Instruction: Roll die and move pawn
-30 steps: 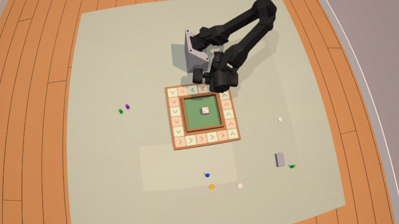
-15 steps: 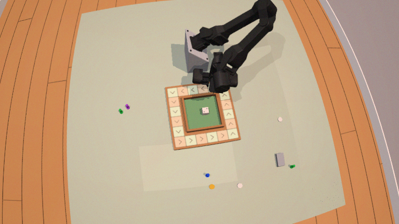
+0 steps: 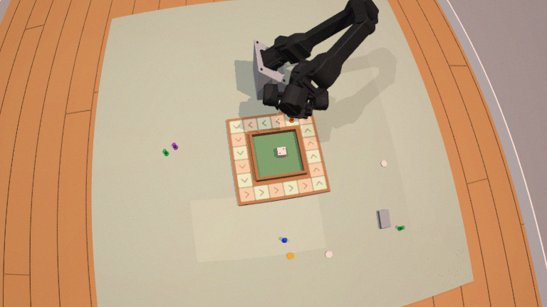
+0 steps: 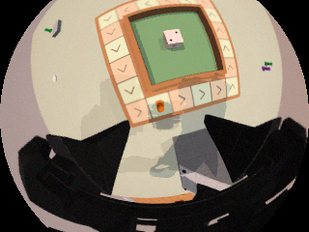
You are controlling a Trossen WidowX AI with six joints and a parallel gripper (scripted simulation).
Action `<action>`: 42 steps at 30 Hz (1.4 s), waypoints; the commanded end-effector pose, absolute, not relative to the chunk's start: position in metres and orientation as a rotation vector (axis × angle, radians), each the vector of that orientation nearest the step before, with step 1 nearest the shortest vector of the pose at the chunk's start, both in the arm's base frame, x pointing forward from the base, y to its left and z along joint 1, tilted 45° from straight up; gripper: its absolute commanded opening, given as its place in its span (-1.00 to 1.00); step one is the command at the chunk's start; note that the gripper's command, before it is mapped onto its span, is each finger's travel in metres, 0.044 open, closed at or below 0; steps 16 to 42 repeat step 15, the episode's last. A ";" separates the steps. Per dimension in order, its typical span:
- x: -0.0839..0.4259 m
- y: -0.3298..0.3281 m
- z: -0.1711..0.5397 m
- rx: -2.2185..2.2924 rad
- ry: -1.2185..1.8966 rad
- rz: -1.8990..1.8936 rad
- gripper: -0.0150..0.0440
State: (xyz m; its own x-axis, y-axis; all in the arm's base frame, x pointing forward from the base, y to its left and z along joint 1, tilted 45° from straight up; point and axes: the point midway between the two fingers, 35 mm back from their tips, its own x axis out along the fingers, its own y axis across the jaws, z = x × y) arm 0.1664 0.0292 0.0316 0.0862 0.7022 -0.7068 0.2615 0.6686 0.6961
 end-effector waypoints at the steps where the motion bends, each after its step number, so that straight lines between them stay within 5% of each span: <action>1: 0.169 -0.008 0.036 0.778 1.469 0.428 1.00; 7: 0.161 -0.060 0.033 0.695 1.428 0.527 1.00; 42: 0.164 -0.050 0.033 0.719 1.435 0.499 1.00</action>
